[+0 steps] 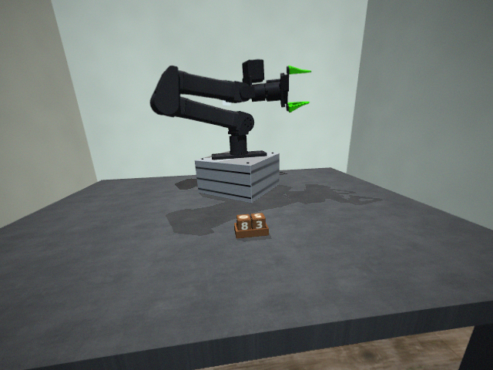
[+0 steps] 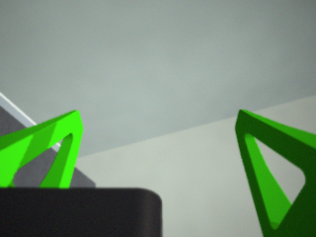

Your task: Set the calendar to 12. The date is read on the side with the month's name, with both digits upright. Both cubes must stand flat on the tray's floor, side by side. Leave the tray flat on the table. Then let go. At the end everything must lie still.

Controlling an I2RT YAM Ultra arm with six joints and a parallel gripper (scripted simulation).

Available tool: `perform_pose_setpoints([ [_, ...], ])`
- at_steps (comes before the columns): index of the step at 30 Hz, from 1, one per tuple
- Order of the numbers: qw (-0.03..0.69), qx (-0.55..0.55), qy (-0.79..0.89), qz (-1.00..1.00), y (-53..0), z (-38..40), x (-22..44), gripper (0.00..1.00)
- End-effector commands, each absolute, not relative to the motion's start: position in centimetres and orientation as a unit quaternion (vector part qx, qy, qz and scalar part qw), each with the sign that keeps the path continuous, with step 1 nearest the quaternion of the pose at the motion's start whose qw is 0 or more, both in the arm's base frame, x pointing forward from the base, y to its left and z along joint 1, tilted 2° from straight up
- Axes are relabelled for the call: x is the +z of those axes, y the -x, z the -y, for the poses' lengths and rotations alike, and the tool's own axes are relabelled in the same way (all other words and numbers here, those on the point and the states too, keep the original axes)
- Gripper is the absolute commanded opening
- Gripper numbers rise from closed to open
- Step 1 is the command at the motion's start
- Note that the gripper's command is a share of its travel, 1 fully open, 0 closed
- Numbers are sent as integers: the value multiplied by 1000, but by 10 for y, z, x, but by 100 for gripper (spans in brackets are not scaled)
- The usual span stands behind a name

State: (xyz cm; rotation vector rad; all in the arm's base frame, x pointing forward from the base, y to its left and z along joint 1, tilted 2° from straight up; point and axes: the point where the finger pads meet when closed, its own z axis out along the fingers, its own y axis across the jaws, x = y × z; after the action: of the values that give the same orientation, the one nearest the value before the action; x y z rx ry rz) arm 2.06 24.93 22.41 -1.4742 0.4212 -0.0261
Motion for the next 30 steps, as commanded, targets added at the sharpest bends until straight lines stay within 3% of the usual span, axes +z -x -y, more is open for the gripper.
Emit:
perform_pose_setpoints([
  [1,723,-10,664,-192,-21,-249,227,100],
  [30,694,-29,678,-242,-44,-257,227,100],
])
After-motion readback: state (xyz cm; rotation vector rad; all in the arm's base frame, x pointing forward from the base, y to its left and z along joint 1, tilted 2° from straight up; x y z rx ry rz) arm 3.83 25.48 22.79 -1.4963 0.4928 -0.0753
